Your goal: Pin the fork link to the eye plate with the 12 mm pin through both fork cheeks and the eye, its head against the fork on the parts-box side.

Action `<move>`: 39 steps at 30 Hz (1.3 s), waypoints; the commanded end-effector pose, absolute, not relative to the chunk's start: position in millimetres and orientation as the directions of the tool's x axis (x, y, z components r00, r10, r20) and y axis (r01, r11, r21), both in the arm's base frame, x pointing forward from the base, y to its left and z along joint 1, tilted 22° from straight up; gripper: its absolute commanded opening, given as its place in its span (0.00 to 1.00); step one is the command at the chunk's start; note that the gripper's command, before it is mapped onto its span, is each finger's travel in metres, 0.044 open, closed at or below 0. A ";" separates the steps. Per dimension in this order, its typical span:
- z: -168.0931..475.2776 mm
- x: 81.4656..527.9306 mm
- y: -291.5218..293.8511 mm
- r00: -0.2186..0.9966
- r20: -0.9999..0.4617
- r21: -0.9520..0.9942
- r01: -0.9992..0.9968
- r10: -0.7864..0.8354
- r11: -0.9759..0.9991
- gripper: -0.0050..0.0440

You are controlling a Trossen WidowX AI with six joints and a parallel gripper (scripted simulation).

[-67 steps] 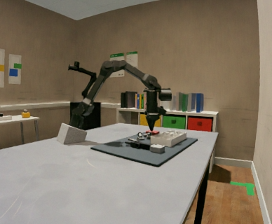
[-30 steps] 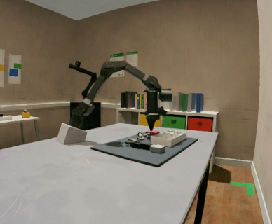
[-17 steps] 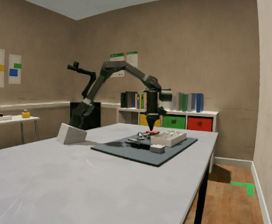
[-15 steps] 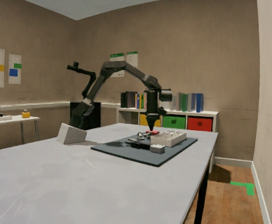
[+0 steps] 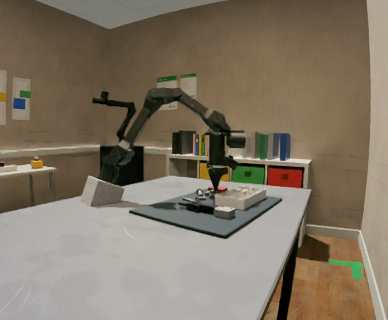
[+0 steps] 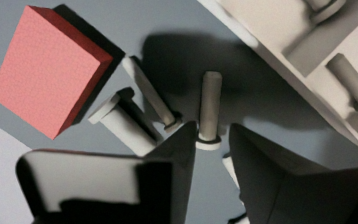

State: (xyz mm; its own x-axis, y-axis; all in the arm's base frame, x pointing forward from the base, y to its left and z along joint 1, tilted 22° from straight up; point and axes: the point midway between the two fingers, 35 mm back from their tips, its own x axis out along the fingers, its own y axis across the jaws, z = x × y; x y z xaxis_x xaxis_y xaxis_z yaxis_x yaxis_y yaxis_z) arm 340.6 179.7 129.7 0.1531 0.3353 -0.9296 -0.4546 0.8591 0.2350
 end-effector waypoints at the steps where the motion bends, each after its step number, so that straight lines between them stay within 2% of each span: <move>1: 130.2 341.6 180.1 0.164 -0.928 0.231 -0.455 0.336 0.860 0.29; 39: 106.9 346.8 189.6 0.168 -0.926 0.231 -0.457 0.338 0.859 0.29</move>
